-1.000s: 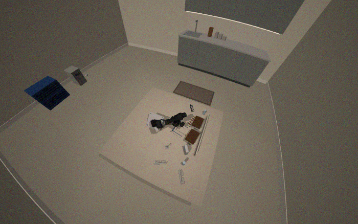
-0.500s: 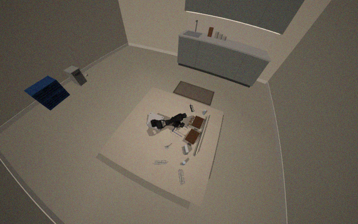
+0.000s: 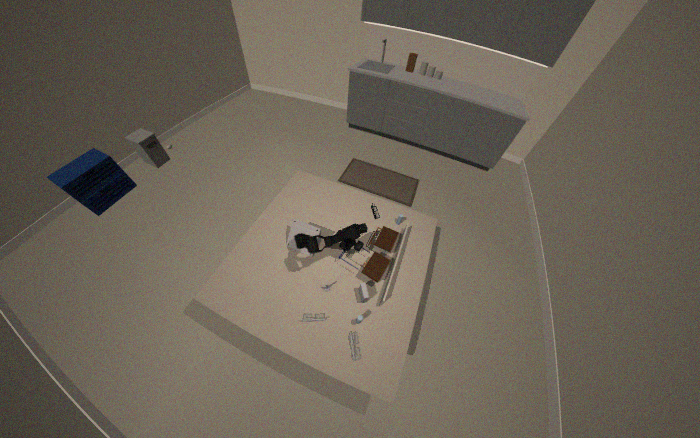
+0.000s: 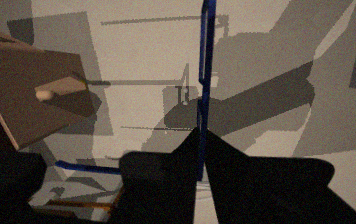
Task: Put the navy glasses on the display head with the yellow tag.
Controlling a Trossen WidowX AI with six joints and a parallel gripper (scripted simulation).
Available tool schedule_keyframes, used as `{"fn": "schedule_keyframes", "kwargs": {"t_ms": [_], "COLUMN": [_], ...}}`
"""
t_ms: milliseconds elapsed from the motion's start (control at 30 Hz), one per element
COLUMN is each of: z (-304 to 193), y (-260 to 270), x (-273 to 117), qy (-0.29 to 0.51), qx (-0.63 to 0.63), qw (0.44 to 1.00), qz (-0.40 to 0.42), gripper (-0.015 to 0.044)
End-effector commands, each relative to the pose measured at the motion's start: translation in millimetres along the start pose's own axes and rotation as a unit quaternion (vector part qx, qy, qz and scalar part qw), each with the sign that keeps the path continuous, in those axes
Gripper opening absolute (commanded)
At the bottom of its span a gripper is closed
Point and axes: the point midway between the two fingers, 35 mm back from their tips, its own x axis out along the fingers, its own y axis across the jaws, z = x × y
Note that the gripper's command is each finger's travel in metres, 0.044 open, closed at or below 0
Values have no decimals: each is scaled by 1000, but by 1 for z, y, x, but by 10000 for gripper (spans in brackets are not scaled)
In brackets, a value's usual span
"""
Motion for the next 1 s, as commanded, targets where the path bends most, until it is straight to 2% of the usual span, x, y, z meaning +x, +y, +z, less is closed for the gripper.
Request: {"fn": "schedule_keyframes", "kwargs": {"t_ms": [0, 967], "z": [0, 0], "y": [7, 49], "x": [0, 0], "qy": [-2, -2], "qx": [-3, -2], "qw": [1000, 1000], "qz": [2, 3], "gripper": [0, 0]}}
